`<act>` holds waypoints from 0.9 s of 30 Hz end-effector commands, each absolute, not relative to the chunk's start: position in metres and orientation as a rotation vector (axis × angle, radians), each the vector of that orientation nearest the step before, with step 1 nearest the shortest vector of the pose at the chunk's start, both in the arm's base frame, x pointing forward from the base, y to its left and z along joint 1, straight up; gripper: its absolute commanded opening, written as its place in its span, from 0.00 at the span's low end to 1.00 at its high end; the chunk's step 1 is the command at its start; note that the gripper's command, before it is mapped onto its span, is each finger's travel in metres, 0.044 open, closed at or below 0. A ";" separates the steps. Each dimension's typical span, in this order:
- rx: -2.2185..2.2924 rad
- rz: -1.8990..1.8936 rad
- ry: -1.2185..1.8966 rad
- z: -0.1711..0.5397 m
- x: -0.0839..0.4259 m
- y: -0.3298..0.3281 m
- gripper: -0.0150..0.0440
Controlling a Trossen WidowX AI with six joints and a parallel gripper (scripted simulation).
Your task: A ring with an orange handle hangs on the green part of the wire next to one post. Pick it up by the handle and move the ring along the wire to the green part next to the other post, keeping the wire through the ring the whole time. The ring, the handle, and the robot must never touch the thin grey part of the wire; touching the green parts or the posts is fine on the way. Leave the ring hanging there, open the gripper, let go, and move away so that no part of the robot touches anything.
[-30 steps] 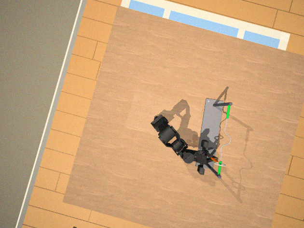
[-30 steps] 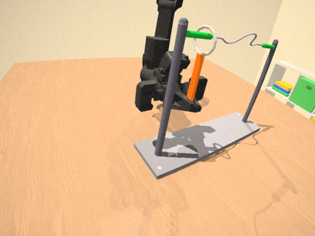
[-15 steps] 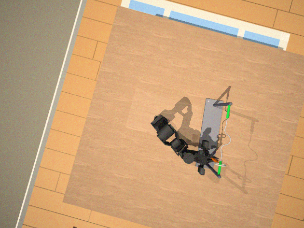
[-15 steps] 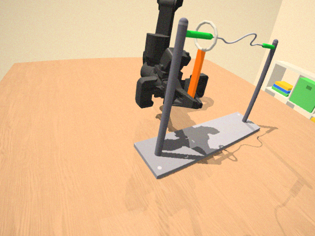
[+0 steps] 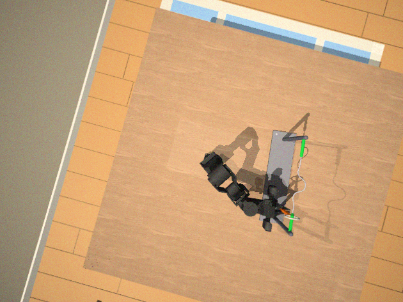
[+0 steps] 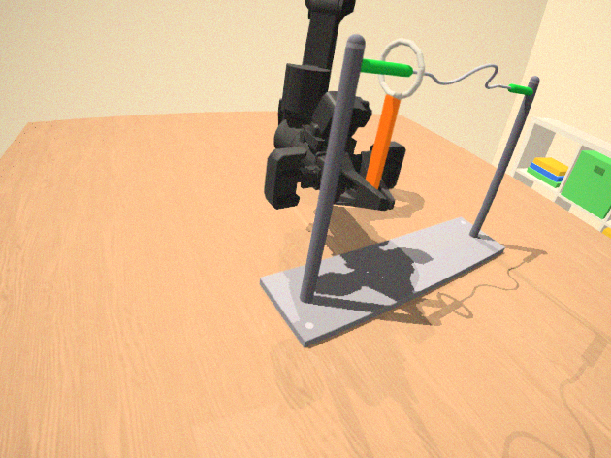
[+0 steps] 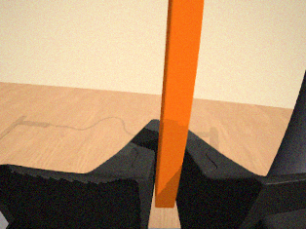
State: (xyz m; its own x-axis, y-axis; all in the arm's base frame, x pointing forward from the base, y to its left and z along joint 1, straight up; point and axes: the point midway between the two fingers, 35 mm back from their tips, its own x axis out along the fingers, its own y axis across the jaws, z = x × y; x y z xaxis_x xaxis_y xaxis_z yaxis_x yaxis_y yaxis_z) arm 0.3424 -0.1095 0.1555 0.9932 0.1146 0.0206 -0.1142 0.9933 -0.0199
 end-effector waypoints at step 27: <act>-0.038 0.127 -0.019 0.154 0.339 -0.084 0.00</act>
